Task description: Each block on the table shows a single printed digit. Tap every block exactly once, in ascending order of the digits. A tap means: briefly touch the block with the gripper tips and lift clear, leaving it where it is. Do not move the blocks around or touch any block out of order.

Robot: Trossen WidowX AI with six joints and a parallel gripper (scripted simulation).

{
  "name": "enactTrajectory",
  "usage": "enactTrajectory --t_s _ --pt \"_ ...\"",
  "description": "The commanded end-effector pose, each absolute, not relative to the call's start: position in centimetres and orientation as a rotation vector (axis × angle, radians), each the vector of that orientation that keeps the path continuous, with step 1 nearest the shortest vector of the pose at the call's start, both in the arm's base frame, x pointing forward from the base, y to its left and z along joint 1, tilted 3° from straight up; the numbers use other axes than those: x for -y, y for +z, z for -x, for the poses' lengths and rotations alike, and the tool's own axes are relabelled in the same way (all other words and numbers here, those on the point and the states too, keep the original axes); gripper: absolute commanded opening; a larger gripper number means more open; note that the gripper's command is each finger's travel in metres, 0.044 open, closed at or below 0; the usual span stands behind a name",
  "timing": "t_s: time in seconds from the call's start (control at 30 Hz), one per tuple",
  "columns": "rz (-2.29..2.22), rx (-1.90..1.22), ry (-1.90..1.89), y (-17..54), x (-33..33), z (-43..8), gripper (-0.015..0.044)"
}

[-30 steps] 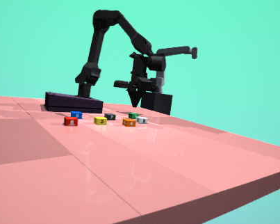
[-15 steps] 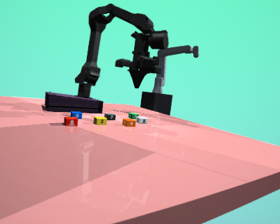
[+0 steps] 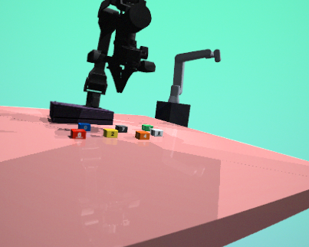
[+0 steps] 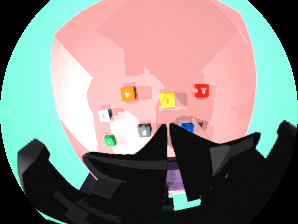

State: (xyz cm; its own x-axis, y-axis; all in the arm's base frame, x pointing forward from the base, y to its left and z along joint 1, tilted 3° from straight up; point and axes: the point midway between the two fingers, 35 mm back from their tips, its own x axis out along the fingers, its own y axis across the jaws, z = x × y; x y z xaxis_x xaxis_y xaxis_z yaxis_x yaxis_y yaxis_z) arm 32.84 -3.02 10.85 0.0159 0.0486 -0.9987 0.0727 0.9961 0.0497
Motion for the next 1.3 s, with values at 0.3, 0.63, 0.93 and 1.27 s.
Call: enactTrajectory --t_s 0.3,0.63,0.93,1.27 --pt "-0.082 -1.557 -0.005 2.7 3.9 -33.3 0.002" --pt "-0.082 -1.557 -0.005 2.0 3.9 -33.3 0.002" --pt "-0.082 -1.557 -0.005 0.5 3.8 -33.3 0.002" --pt "-0.082 -1.557 -0.005 -0.3 3.7 -33.3 0.002"
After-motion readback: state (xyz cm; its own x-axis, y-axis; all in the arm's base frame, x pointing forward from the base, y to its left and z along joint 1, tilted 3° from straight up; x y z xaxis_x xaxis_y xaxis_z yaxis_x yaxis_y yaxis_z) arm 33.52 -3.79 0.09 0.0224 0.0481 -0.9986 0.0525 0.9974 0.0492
